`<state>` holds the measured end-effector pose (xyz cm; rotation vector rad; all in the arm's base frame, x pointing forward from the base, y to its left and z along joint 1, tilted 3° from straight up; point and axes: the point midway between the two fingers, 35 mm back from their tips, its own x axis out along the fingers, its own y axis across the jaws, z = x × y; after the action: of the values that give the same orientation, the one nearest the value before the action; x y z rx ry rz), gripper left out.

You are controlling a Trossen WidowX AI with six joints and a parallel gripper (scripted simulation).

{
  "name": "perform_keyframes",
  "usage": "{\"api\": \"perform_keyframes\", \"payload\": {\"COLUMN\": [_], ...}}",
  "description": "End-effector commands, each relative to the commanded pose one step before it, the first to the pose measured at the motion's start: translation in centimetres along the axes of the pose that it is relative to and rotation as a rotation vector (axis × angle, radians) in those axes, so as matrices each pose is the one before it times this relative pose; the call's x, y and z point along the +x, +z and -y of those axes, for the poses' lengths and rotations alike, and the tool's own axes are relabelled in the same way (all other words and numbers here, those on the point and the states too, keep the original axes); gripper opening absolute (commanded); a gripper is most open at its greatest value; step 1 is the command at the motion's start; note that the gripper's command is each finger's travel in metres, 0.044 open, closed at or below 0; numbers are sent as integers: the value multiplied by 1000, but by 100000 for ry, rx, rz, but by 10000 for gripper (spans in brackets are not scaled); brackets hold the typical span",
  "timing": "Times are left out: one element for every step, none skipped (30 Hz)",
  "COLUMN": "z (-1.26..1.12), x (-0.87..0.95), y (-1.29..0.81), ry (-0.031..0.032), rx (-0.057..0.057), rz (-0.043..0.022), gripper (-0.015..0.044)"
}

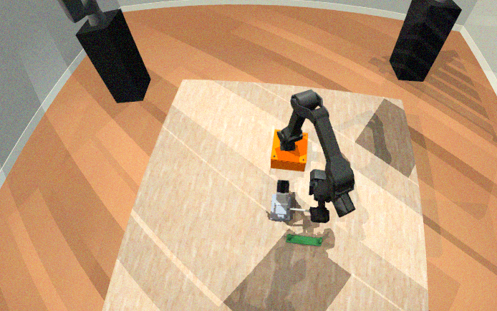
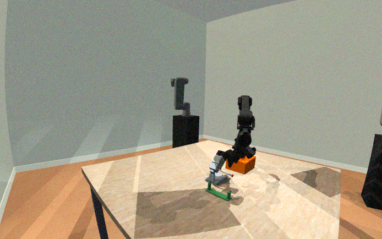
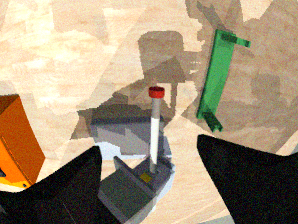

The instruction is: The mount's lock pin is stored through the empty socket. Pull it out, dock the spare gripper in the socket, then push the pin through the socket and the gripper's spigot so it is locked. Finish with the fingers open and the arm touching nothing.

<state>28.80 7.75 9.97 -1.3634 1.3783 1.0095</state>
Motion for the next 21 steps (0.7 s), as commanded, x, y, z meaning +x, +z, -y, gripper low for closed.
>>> {"api": "perform_keyframes", "payload": {"z": [-23, 0, 0, 0, 0, 0, 0, 0, 0, 0, 0, 0, 0, 0, 0, 0, 0, 0, 0, 0, 0], "x": [51, 0, 0, 0, 0, 0, 0, 0, 0, 0, 0, 0, 0, 0, 0, 0, 0, 0, 0, 0, 0], "y": [14, 0, 0, 0, 0, 0, 0, 0, 0, 0, 0, 0, 0, 0, 0, 0, 0, 0, 0, 0, 0], "ry": [15, 0, 0, 0, 0, 0, 0, 0, 0, 0, 0, 0, 0, 0, 0, 0, 0, 0, 0, 0, 0], "rx": [-295, 0, 0, 0, 0, 0, 0, 0, 0, 0, 0, 0, 0, 0, 0, 0, 0, 0, 0, 0, 0], "rz": [40, 0, 0, 0, 0, 0, 0, 0, 0, 0, 0, 0, 0, 0, 0, 0, 0, 0, 0, 0, 0], "gripper": [410, 436, 440, 440, 440, 440, 440, 440, 440, 440, 440, 440, 440, 440, 440, 440, 440, 440, 440, 440, 440]}}
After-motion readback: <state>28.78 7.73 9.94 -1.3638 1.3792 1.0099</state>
